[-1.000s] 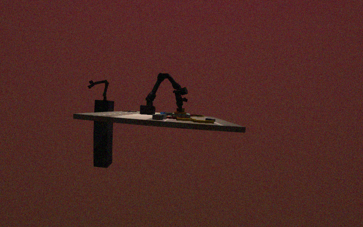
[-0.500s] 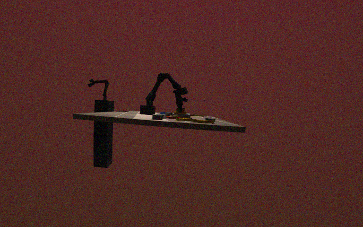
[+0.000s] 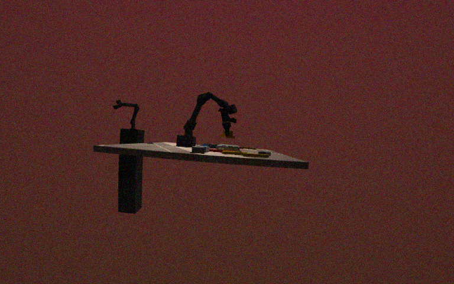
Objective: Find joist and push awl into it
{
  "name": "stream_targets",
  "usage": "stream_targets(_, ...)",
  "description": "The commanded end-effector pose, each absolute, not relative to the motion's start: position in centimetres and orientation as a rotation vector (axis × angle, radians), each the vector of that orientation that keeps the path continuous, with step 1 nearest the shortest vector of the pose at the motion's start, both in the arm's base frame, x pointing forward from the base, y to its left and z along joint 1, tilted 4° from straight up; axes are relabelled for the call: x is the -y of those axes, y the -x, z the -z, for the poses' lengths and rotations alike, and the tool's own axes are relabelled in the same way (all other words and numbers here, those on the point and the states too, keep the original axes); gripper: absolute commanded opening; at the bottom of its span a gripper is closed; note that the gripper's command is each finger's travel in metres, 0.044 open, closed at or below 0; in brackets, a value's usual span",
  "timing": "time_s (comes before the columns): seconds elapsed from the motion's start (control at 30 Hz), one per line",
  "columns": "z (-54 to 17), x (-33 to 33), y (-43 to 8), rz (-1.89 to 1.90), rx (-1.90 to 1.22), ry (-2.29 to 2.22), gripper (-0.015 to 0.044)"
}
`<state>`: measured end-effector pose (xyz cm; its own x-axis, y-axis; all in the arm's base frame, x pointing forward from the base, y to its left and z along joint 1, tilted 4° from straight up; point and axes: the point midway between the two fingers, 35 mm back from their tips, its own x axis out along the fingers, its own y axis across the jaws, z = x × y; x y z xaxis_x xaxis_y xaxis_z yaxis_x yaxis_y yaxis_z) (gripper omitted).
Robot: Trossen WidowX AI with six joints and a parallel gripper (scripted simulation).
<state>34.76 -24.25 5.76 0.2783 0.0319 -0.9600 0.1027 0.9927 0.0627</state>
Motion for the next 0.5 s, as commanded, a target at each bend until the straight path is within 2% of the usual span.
stream_targets(0.0, -8.9, 24.4, -34.5, 0.046, -1.277, -0.109, 0.0000)
stream_targets(0.23, -9.4, 23.7, -34.8, 0.032, -1.277, -0.098, 0.0000)
stream_targets(0.47, -9.5, 19.5, -36.8, -0.059, -1.275, -0.025, 0.0000)
